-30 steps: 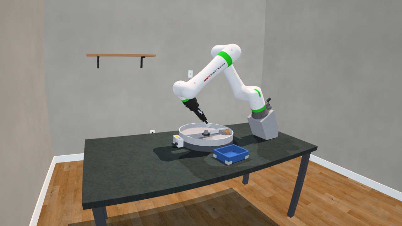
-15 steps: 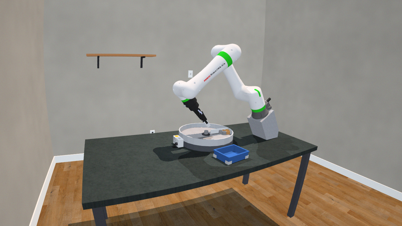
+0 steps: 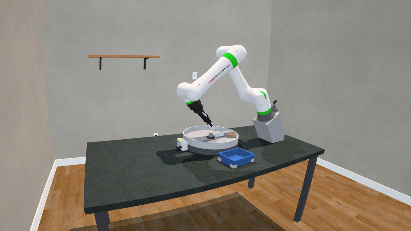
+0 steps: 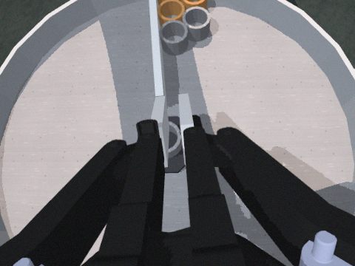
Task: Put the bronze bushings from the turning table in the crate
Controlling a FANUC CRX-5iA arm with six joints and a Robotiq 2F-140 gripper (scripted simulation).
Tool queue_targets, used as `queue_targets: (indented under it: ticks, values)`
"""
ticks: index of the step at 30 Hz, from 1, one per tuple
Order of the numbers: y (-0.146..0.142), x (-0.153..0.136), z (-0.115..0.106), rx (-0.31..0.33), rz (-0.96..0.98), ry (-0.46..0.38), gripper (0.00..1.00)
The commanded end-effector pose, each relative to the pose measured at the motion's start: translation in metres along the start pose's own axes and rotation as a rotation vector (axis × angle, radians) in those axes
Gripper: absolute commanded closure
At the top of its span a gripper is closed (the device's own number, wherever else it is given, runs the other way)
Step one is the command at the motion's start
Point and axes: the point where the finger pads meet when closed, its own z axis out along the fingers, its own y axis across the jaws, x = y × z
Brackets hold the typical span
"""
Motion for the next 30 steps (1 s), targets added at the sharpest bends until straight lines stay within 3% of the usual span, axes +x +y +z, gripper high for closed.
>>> queue_targets:
  ticks: [1,11,17,19,24,30]
  values:
    - [0.000,0.000,0.000,0.000,0.000,0.000,0.93]
    - [0.002,0.008,0.006,-0.023,0.028,0.000,0.94]
    - [0.022,0.065,0.055,-0.193,0.233,0.002,0.94]
    - [0.022,0.065,0.055,-0.193,0.233,0.002,0.94]
    - [0.035,0.116,0.097,-0.340,0.406,0.005,0.94]
    - [0.039,0.130,0.108,-0.379,0.451,0.005,0.94]
